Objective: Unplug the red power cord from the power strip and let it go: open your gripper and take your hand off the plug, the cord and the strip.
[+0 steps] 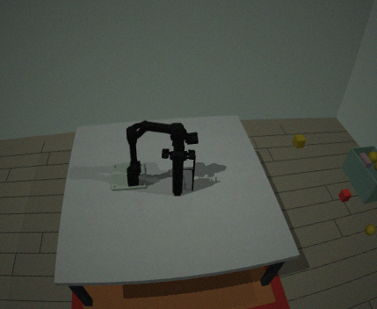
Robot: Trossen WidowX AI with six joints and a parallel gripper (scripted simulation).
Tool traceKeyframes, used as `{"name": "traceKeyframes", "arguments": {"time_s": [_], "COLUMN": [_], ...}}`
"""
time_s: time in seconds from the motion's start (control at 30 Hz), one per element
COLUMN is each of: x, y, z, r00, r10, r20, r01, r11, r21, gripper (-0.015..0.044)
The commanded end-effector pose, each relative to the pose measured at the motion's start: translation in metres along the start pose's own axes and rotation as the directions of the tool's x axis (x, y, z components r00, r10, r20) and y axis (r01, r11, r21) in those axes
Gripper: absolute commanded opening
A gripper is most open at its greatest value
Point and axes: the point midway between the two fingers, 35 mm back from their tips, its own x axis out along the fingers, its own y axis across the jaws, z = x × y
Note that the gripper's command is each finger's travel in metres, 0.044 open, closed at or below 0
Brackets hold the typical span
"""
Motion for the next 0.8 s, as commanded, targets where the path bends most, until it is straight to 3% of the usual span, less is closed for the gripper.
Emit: {"name": "traceKeyframes", "arguments": {"time_s": [0.0,0.77], "x": [0.000,-0.001], "y": [0.000,-0.002], "z": [0.000,0.030], "r00": [1.000,1.000], "r10": [0.000,-0.001], "r20": [0.000,0.001], "r01": [0.000,0.001], "r11": [1.000,1.000], "r21": [0.000,-0.002], "gripper": [0.0008,0.0000]}}
